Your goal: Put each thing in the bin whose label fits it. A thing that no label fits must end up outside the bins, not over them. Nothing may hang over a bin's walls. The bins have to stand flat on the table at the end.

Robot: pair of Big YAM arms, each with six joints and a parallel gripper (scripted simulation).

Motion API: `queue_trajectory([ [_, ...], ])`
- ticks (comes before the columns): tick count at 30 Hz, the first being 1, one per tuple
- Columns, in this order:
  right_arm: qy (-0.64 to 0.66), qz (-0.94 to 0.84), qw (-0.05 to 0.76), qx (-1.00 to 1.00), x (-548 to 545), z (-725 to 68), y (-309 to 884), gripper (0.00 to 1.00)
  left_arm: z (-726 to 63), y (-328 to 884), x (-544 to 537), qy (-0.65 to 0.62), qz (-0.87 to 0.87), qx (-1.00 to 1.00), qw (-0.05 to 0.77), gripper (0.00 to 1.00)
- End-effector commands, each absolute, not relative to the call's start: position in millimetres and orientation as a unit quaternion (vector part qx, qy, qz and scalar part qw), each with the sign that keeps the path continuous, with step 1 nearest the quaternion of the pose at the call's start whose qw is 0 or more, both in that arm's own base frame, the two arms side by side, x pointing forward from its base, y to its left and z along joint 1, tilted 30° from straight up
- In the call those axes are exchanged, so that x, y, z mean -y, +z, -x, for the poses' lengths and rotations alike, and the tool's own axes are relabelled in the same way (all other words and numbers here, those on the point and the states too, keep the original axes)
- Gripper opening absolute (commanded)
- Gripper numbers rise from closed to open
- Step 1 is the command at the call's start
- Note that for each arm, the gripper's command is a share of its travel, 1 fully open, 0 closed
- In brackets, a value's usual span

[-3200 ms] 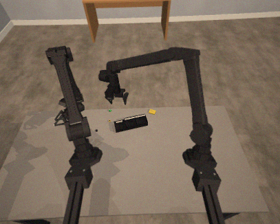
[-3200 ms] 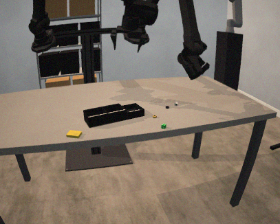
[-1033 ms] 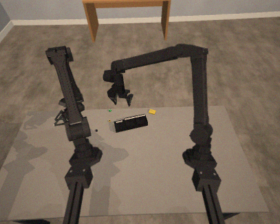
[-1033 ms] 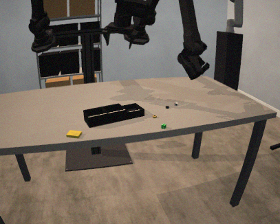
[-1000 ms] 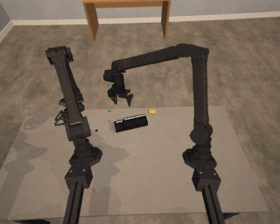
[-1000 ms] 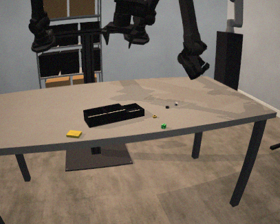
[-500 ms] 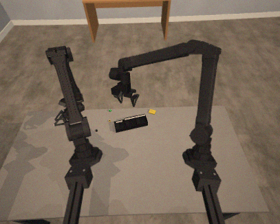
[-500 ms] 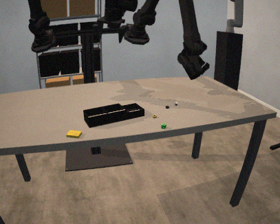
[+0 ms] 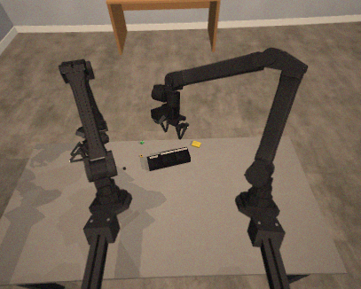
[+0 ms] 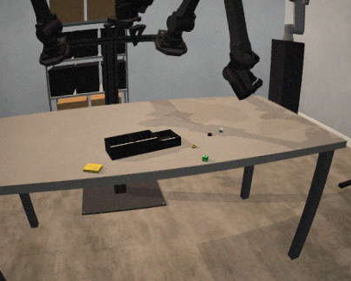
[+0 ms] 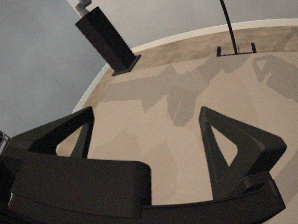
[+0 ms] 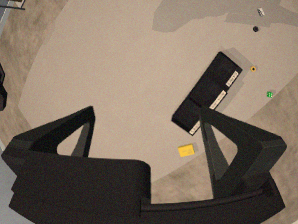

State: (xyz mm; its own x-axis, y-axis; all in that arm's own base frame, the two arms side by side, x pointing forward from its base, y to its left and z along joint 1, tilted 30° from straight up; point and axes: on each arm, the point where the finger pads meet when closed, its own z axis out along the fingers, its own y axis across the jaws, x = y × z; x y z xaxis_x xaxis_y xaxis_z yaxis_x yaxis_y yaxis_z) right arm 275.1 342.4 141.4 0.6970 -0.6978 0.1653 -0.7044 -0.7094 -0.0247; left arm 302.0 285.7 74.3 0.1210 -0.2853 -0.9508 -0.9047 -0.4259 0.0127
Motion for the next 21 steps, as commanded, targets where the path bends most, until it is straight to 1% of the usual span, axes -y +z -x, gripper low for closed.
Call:
queue_trajectory([
  [1,0.084,-0.899,-0.016,0.430,-335,-267,161,1.00,-302,77,-286,0.498,0.682,-0.435,0.312,1.00],
  [21,0.036,-0.810,-0.057,0.583,-269,-203,158,1.00,-302,77,-286,0.498,0.682,-0.435,0.312,1.00],
])
